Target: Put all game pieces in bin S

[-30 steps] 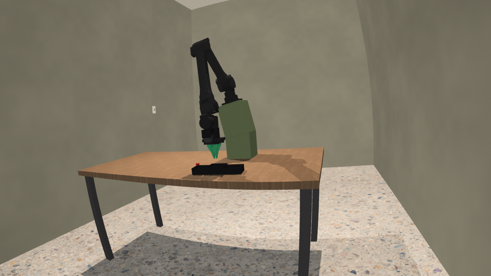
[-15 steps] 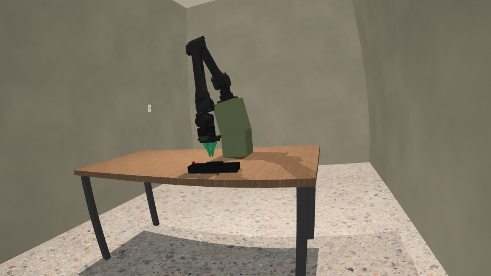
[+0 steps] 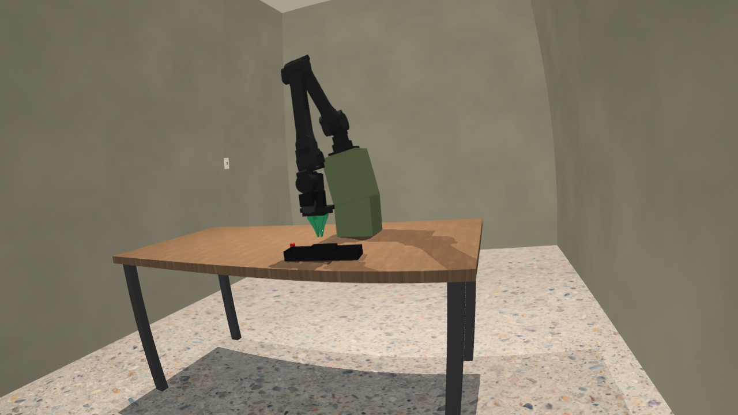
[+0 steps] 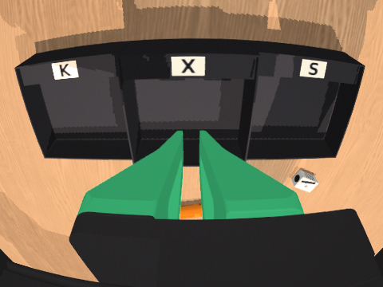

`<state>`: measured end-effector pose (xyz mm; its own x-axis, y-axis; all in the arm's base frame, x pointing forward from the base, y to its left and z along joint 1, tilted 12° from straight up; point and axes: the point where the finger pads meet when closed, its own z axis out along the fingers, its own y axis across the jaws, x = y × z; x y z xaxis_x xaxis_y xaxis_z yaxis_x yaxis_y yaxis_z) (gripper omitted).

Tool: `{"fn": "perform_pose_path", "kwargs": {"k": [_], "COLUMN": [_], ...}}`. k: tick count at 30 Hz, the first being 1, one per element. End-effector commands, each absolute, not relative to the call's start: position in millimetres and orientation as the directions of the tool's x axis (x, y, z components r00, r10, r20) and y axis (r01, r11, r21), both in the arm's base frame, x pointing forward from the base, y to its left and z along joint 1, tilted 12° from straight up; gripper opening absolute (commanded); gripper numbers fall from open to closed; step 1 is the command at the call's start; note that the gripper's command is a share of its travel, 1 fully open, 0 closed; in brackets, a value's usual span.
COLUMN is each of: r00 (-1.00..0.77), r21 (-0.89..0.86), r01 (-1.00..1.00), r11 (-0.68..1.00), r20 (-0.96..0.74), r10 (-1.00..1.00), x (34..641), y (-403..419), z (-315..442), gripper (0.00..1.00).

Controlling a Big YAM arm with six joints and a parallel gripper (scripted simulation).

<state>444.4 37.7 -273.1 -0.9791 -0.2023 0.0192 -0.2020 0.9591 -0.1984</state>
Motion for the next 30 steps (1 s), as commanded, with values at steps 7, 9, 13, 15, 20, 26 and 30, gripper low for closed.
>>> {"fn": "perform_pose_path", "kwargs": {"k": [7, 9, 13, 15, 20, 26, 30], "r00": [-0.978, -0.978, -0.978, -0.978, -0.978, -0.983, -0.983], "r21": [-0.197, -0.196, -0.196, -0.196, -0.196, -0.195, -0.194], "r01": [-0.209, -0.209, -0.208, -0.208, -0.208, -0.180, -0.179], "r11": [0.958, 0.958, 0.958, 0.958, 0.958, 0.964, 0.965], "r20": [0.013, 0.013, 0.012, 0.012, 0.012, 0.000, -0.012], "r10": [-0.210, -0.210, -0.210, -0.210, -0.210, -0.183, -0.185], "x": [445, 444, 440, 438, 436, 443, 445], "y": [73, 83, 103, 113, 128, 121, 121], "z": [-280, -282, -286, -288, -291, -289, -298], "gripper": [0.09, 0.09, 0.09, 0.09, 0.09, 0.09, 0.09]}}
